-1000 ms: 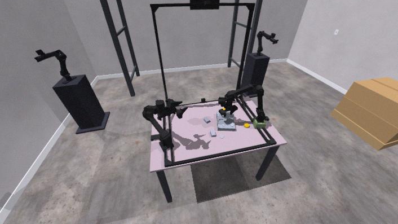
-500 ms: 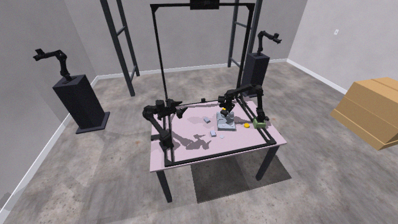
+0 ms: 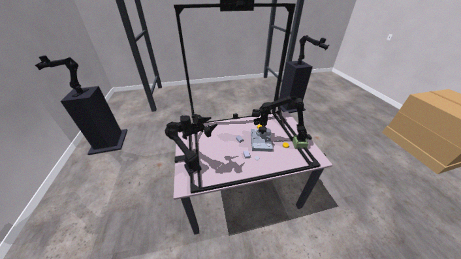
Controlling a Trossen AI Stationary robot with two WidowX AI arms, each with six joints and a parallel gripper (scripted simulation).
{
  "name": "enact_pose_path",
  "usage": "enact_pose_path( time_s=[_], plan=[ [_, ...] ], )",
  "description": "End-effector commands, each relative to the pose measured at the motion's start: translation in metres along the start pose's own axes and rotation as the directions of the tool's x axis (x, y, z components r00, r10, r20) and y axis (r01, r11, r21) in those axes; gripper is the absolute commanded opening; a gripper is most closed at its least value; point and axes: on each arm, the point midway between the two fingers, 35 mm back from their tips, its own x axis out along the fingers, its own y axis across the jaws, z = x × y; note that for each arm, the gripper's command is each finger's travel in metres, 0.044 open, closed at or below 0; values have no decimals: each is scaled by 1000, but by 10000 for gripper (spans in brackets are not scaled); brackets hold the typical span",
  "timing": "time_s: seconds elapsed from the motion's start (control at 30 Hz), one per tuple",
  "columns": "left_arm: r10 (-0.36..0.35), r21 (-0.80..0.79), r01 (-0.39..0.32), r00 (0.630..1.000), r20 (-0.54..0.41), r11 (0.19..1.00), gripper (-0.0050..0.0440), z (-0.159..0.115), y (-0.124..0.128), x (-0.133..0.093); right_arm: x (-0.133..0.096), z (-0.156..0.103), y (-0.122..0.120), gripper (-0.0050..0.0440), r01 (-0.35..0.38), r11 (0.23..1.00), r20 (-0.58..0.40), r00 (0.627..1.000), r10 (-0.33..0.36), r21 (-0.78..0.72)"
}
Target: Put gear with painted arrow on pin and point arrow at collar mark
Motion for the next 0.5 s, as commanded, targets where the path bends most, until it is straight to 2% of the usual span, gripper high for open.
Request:
enact_pose_path(
  time_s=[0.0, 0.3, 0.37, 0.47],
  plan=[
    [-3, -111, 5, 1000, 19, 994, 0, 6, -6, -5, 0, 0, 0, 400, -1, 1000, 0, 1000, 1, 0],
    [-3, -409, 10, 1000, 19, 913, 0, 9, -19, -5, 0, 0, 0, 400, -1, 1000, 0, 1000, 1, 0],
    [-3, -409, 10, 1000, 19, 913, 0, 9, -19, -5, 0, 0, 0, 400, -1, 1000, 0, 1000, 1, 0],
    [-3, -501, 12, 1000, 19, 866, 0, 10, -23, -5, 0, 0, 0, 400, -1, 1000, 0, 1000, 1, 0]
  ],
)
